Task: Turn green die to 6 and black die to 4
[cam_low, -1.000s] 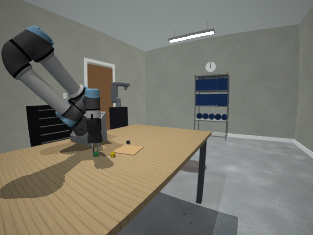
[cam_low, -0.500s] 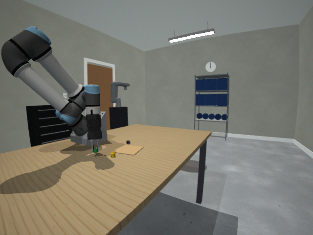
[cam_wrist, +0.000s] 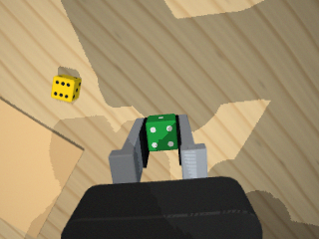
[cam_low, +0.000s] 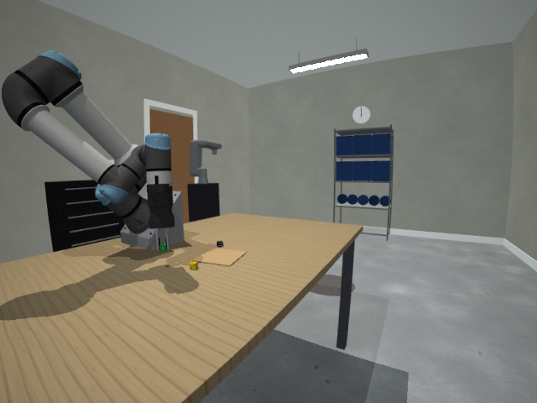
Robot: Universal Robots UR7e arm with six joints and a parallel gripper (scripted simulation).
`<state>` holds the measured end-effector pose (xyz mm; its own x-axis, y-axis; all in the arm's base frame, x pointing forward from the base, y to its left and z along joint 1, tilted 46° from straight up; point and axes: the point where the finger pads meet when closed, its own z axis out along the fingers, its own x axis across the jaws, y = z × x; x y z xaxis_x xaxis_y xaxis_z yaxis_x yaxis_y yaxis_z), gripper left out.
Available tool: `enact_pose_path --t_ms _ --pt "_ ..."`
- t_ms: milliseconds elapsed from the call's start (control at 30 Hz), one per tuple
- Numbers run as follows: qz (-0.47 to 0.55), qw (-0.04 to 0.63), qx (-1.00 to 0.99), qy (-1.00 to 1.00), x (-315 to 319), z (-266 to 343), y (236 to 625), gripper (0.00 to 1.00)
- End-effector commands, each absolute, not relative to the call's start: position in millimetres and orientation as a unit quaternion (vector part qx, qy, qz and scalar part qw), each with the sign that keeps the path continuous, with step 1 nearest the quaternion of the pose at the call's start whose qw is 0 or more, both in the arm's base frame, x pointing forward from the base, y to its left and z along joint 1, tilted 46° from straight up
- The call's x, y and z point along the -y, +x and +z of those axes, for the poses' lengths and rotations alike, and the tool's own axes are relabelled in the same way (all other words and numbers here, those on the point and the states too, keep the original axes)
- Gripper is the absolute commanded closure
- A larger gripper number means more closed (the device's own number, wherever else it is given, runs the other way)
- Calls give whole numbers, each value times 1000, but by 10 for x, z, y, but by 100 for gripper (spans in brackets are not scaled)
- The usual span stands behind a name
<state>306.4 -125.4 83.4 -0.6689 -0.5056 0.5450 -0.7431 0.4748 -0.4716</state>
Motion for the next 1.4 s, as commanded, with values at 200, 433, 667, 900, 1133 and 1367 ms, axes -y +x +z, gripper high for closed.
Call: enact_pose_path --t_ms 200,433,667,900,1133,1367 --pt "354 167 842 371 1076 1009 3070 60" --pt "354 167 842 371 998 1083 3072 60" --pt "354 167 842 371 952 1128 3073 60" --pt "354 167 842 371 944 1136 3073 60" --pt "354 167 842 371 944 1136 3073 60" --pt "355 167 843 369 945 1136 3074 60"
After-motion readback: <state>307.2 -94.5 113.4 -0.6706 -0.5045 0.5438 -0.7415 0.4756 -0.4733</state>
